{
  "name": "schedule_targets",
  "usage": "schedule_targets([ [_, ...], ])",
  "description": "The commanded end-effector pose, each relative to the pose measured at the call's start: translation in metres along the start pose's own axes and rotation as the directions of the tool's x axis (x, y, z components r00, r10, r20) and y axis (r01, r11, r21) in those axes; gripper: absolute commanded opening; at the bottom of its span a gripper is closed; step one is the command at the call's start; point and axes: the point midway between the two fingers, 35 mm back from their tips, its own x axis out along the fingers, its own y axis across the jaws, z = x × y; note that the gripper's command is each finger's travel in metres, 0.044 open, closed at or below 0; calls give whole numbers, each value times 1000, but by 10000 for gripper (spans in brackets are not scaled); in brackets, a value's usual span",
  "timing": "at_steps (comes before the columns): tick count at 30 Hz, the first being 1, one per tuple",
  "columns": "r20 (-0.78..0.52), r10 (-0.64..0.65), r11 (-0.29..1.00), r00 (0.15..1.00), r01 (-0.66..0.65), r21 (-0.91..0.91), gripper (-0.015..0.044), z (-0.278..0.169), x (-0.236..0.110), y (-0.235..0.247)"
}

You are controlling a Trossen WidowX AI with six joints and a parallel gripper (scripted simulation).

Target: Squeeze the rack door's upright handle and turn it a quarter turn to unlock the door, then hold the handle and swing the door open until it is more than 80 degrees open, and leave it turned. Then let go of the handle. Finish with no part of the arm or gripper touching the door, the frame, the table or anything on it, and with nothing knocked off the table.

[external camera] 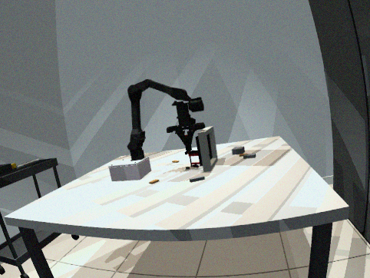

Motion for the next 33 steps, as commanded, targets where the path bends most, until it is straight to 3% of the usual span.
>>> schedule_targets([
  [1,4,-7,996,1000,7,94,22,2,0,3],
  [33,7,-4,830,1000,-1,558,22,35,0,50],
])
